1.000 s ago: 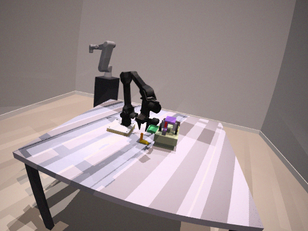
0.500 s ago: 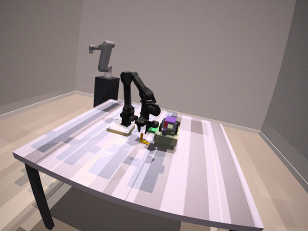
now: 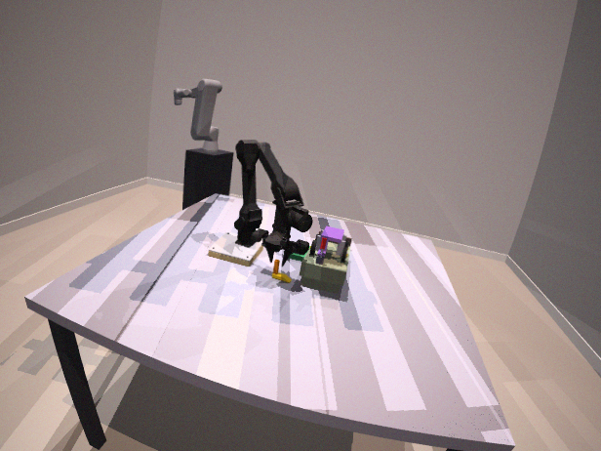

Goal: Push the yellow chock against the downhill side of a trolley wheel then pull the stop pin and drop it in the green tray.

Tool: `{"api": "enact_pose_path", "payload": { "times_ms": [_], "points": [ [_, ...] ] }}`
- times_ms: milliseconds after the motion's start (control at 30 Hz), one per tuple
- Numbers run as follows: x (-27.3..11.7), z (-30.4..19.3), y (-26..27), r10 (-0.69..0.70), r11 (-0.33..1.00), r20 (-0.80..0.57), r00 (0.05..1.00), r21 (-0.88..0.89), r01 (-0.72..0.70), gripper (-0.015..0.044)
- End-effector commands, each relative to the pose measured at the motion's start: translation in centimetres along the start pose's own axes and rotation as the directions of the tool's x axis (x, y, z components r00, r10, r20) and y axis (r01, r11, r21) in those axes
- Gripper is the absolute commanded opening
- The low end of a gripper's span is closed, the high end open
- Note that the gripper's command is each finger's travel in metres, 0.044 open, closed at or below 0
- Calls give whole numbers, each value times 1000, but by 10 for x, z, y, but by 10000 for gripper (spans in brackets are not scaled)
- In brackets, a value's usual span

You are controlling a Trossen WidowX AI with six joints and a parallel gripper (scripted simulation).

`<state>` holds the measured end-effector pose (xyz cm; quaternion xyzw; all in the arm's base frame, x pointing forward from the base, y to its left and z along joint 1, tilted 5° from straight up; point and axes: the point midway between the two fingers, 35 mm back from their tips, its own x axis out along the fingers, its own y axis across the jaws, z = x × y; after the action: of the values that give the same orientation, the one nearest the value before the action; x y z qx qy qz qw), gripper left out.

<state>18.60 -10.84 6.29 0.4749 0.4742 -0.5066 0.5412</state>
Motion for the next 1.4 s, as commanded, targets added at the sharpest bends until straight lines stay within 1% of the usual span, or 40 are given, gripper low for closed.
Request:
{"api": "enact_pose_path", "payload": {
  "times_ms": [0,367,500,667,933,1367],
  "points": [
    [6,-1,-1,-3,1000,-5,1000,-6,3,190],
    [24,-1,-1,-3,1000,-5,1000,-6,3,190],
    [25,-1,-1,-3,1000,-5,1000,-6,3,190],
    [22,0,-1,-2,1000,-1,1000,0,2,59],
    [21,0,-1,-2,1000,-1,1000,0,2,0],
    [-24,0,-2,-3,1000,-5,1000,-6,3,0]
  ]
}}
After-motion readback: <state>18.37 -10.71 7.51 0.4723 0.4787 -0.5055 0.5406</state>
